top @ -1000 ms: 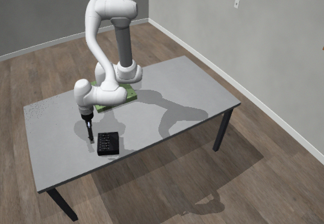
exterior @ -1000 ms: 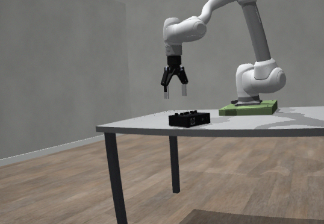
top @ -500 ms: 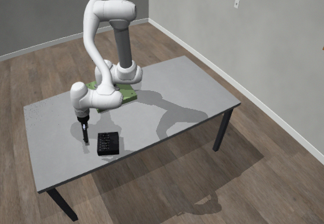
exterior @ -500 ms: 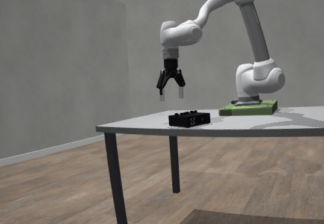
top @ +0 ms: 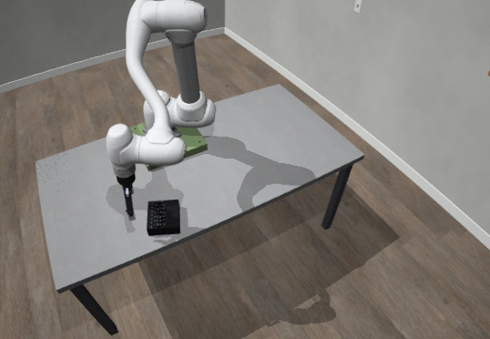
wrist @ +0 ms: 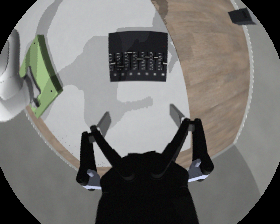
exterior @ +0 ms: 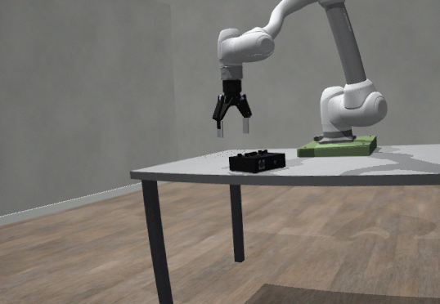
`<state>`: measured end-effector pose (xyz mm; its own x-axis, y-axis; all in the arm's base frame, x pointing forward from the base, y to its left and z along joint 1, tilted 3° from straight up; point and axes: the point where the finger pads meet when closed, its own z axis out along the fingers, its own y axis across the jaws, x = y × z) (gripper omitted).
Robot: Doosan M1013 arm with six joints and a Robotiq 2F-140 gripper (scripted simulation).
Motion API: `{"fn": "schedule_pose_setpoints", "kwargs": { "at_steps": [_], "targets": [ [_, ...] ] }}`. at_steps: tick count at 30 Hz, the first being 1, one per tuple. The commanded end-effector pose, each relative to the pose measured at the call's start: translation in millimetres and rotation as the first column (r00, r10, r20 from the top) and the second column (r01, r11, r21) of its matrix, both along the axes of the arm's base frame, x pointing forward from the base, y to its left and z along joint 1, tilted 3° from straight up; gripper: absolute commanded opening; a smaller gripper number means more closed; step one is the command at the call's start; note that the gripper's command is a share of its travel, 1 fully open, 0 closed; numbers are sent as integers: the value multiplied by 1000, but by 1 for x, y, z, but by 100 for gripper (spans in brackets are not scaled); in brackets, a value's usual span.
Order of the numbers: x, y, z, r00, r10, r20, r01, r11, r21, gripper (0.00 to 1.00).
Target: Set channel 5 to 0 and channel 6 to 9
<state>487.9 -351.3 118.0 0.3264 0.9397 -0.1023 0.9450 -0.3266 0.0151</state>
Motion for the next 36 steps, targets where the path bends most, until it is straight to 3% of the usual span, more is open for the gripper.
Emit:
{"fn": "schedule_pose_setpoints", "kwargs": {
  "at_steps": [1,36],
  "targets": [
    [0,0,0,1000,0,0,0,1000,0,100],
    [5,9,4,1000,20,3,-20,1000,5,100]
  ]
}}
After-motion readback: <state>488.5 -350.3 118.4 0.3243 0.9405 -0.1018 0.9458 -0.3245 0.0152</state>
